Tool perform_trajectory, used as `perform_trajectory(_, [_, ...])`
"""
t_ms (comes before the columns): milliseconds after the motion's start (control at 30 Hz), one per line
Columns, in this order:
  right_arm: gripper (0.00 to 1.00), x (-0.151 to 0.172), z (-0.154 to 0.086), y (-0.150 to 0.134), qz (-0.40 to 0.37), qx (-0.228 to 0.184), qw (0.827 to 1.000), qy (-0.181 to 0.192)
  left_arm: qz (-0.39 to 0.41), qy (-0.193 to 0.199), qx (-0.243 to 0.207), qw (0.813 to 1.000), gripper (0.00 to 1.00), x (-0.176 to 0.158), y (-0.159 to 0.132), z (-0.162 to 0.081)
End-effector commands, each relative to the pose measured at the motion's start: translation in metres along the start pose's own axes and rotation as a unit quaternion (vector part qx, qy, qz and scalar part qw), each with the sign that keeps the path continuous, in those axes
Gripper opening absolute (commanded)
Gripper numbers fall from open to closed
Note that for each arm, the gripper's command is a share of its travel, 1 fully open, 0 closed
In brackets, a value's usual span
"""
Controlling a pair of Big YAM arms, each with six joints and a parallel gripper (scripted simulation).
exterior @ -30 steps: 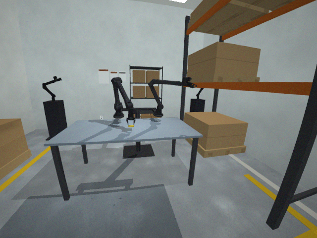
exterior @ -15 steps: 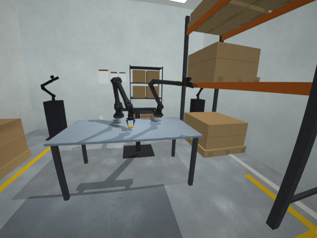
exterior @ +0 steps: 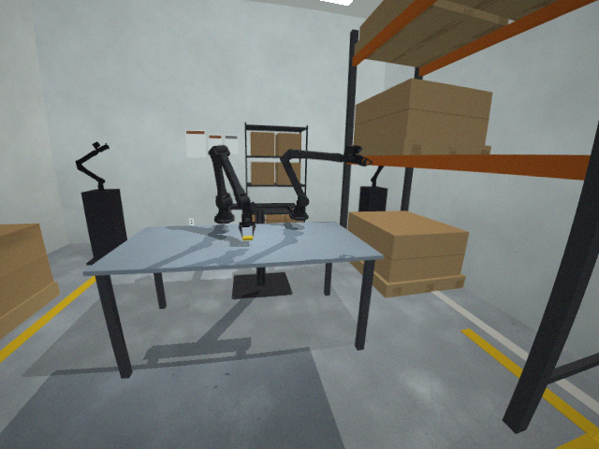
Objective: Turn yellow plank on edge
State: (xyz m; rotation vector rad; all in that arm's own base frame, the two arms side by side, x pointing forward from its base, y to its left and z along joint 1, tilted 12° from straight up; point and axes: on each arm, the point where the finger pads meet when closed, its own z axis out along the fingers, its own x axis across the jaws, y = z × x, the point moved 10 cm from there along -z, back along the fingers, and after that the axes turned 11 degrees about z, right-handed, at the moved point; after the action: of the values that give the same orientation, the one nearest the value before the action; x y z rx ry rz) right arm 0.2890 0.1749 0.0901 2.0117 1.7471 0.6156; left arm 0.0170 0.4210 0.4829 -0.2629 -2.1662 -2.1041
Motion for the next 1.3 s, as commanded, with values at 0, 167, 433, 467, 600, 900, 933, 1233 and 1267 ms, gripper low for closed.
perform_trajectory(0, [0.66, 0.004, -0.003, 0.001, 0.003, -0.015, 1.000, 0.010, -0.004, 0.015, -0.034, 0.999, 1.00, 0.013, 0.032, 0.008])
perform_trajectory(167, [0.66, 0.003, 0.001, -0.008, -0.009, -0.030, 0.999, 0.010, -0.004, 0.015, -0.034, 0.999, 1.00, 0.013, 0.032, 0.008])
perform_trajectory(433, [0.66, -0.002, 0.004, -0.029, -0.008, -0.118, 0.993, 0.026, -0.004, 0.015, -0.034, 0.999, 1.00, 0.013, 0.032, 0.008])
perform_trajectory(467, [0.66, -0.002, 0.004, -0.030, -0.008, -0.124, 0.992, 0.028, -0.004, 0.015, -0.034, 0.999, 1.00, 0.013, 0.032, 0.008])
perform_trajectory(600, [0.66, 0.001, -0.002, -0.017, 0.008, -0.147, 0.988, 0.037, -0.004, 0.015, -0.034, 0.999, 1.00, 0.013, 0.032, 0.008])
perform_trajectory(900, [0.66, 0.003, 0.000, -0.016, 0.006, -0.145, 0.989, 0.037, -0.004, 0.015, -0.034, 0.999, 1.00, 0.013, 0.032, 0.008])
perform_trajectory(933, [0.66, 0.003, 0.001, -0.018, 0.006, -0.145, 0.989, 0.036, -0.004, 0.015, -0.034, 0.999, 1.00, 0.013, 0.032, 0.008])
perform_trajectory(1233, [0.66, -0.004, 0.007, -0.039, -0.008, -0.163, 0.986, 0.035, -0.004, 0.015, -0.034, 0.999, 1.00, 0.013, 0.032, 0.008])
perform_trajectory(1267, [0.66, -0.004, 0.007, -0.040, -0.008, -0.172, 0.984, 0.037, -0.004, 0.015, -0.034, 0.999, 1.00, 0.013, 0.032, 0.008])
